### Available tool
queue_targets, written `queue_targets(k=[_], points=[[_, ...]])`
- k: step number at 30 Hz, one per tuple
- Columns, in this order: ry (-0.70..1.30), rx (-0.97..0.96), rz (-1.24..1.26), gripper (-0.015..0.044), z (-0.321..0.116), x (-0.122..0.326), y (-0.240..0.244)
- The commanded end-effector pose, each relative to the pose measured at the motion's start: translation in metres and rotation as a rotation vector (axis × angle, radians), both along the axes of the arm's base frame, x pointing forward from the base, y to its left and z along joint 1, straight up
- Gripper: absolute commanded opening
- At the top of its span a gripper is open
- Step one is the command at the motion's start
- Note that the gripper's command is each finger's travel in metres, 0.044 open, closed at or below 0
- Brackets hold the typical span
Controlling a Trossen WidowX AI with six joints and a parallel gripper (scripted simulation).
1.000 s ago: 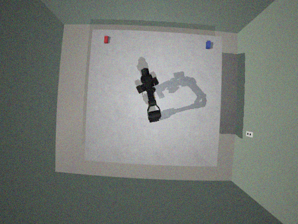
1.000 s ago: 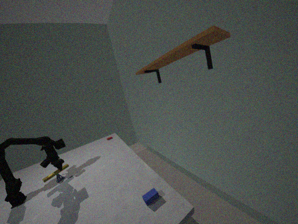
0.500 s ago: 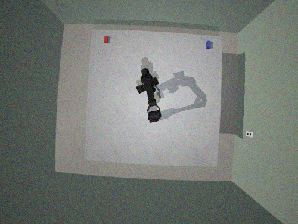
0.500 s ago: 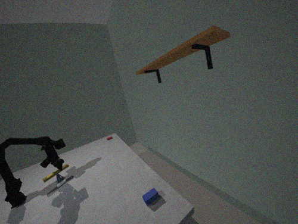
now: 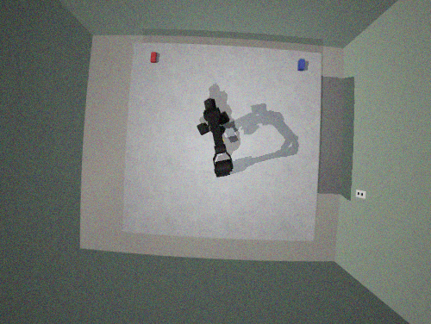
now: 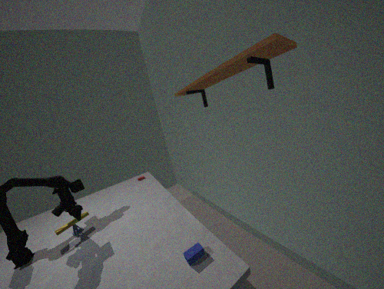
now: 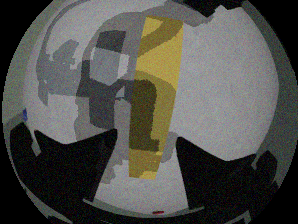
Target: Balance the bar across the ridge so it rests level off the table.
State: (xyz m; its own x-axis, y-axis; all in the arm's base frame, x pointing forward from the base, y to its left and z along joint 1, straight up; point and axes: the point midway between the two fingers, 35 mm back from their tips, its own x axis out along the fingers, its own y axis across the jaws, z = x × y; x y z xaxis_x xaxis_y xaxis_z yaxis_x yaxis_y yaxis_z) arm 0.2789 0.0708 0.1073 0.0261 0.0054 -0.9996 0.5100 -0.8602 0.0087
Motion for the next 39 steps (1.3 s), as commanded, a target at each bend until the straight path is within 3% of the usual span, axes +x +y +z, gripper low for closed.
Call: queue_targets(k=[1, 3, 7, 16, 39], points=[[0.000, 0.001, 0.000, 0.0395, 0.000, 0.000, 0.000], [0.000, 0.001, 0.000, 0.0440, 0.000, 0.000, 0.000], [0.000, 0.001, 0.000, 0.0440, 0.007, 0.001, 0.000], [0.000, 0.000, 0.000, 0.0440, 0.098, -0.002, 0.000], [0.000, 0.000, 0.000, 0.0440, 0.100, -0.002, -0.001]])
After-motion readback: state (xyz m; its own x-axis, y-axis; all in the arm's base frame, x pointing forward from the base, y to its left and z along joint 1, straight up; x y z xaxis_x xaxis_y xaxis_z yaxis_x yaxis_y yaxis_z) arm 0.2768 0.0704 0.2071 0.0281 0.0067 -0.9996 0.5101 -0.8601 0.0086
